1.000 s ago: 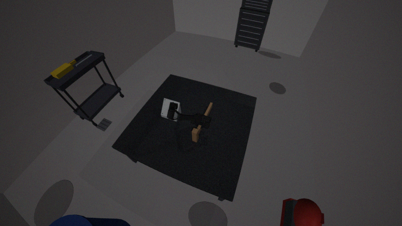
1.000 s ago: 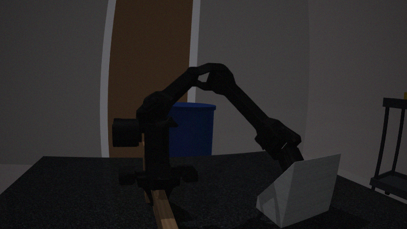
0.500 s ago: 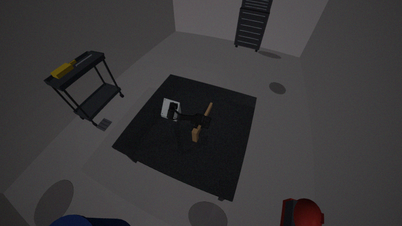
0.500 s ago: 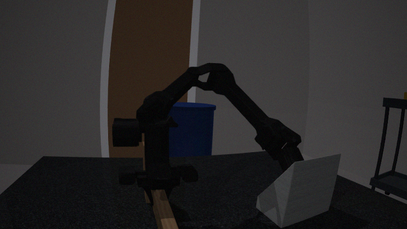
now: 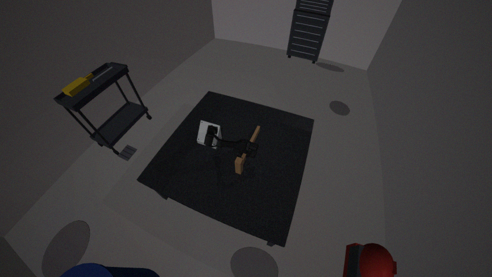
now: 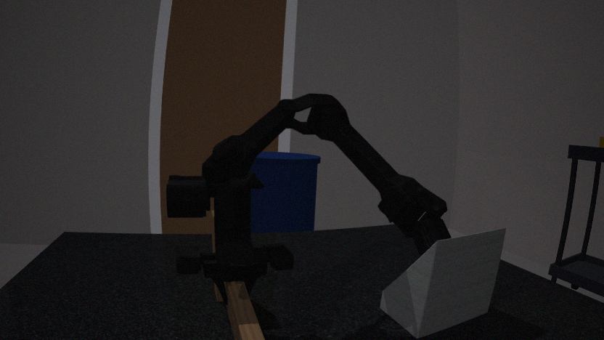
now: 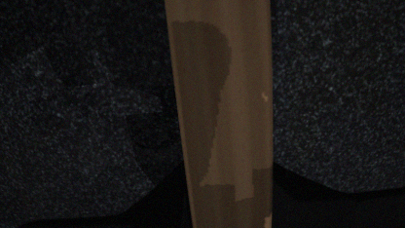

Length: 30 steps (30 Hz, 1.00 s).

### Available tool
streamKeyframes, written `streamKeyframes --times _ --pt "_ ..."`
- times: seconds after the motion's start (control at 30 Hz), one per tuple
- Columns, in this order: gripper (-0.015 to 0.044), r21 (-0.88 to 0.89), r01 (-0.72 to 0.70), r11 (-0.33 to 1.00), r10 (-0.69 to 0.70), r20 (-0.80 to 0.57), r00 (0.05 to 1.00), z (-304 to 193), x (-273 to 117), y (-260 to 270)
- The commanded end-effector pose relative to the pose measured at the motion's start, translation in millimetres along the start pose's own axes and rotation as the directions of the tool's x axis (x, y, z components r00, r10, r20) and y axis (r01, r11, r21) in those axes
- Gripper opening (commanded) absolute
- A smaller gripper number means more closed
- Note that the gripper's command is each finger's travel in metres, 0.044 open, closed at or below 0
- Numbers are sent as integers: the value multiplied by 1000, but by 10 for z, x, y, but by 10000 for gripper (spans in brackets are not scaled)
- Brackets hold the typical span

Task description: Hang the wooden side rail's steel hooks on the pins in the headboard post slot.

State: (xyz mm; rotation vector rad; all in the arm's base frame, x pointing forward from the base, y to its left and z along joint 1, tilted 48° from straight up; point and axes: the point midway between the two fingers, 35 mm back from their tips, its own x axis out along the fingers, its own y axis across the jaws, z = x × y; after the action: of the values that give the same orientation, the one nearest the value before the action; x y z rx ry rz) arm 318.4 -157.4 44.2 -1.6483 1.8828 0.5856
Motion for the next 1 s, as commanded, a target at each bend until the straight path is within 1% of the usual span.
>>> streamKeyframes --times 0.0,0.97 --pt "0 -1 5 1000 -5 -3 1000 -23 -20 -23" --pt "0 -1 5 1000 -5 -4 1000 -56 -8 -2"
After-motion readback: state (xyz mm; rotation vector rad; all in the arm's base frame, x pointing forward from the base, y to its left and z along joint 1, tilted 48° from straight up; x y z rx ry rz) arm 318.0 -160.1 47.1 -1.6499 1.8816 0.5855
